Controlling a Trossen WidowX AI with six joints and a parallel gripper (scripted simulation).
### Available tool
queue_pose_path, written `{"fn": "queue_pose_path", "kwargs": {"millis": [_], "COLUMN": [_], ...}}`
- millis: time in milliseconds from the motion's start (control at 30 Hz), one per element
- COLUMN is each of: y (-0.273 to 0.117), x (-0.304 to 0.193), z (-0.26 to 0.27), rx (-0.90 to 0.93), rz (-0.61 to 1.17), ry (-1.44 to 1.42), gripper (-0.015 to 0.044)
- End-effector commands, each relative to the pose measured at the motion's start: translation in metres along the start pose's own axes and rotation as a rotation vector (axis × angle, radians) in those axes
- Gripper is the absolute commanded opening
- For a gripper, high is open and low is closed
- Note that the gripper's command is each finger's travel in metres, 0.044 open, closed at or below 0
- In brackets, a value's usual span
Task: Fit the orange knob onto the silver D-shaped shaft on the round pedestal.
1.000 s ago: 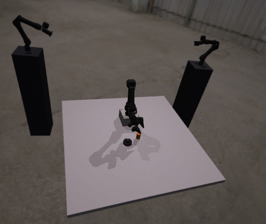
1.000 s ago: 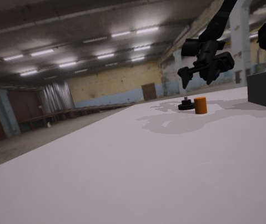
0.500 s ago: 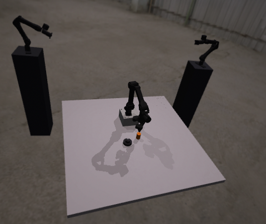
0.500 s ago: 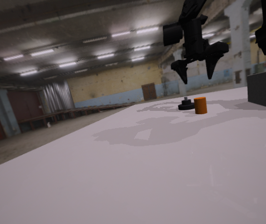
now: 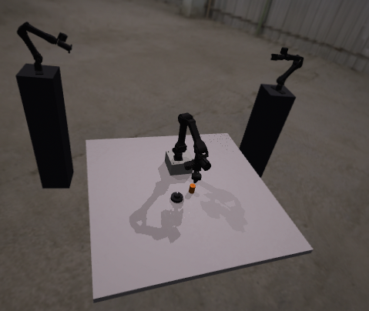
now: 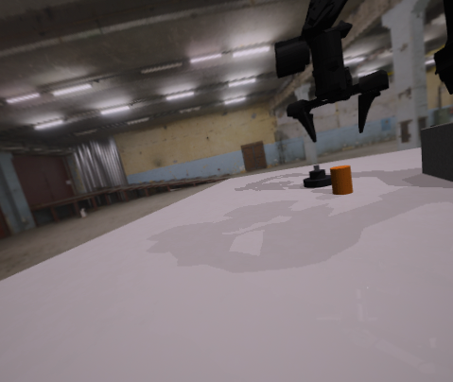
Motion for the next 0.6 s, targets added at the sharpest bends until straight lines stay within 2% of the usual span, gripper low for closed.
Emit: {"fn": "queue_pose_path", "kwargs": {"millis": [0,333,567], "y": [0.0008,0.0007,0.0007], "x": [0.0,-0.0007,-0.0009], "z": [0.0003,0.0,0.0], "rx": [-0.004,-0.007,-0.008], "rz": [-0.007,-0.004,-0.003], "ry": [-0.423,-1.412,-1.756], "gripper": [0.044,0.044,0.044]}}
Point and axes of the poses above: the point midway between the two fingers, 35 mm back from their tips, its own y axis out along the fingers, its own z axis across the jaws, x = y × z, the point moved 8 cm from there along -y, back along the fingers, and after that the axes turned 2 degrees about y, right-handed, at the moved point
